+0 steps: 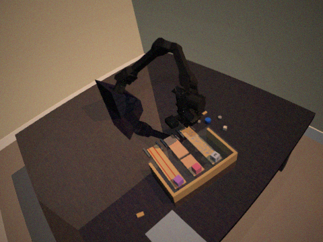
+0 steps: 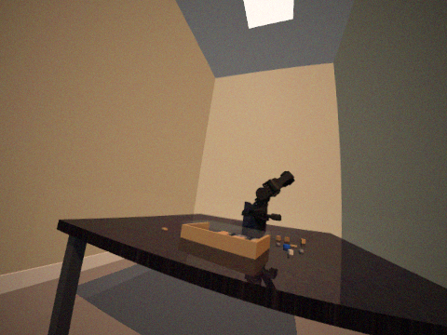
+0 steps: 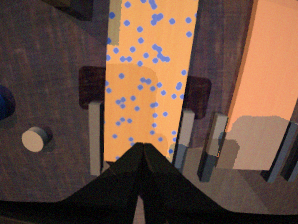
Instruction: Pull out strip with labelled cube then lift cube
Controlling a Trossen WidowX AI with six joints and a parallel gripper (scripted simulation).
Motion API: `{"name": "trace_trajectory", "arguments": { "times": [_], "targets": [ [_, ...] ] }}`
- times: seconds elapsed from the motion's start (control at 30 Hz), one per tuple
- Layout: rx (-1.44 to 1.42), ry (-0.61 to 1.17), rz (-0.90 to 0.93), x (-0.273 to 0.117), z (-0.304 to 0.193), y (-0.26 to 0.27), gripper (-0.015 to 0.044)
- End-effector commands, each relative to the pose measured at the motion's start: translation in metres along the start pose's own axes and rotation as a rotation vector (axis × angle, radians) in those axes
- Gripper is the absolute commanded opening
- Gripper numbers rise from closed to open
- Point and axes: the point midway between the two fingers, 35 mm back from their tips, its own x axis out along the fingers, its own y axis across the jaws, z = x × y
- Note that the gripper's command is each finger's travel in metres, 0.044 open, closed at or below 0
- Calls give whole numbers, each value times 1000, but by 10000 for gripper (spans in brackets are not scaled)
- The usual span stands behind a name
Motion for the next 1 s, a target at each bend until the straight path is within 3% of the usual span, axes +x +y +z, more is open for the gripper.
{"name": "trace_trajectory", "arguments": {
  "times": [0.0, 0.97],
  "targets": [
    [5, 8, -4, 9, -2, 0, 0],
    [5, 8, -1, 33, -6, 2, 0]
  ]
}}
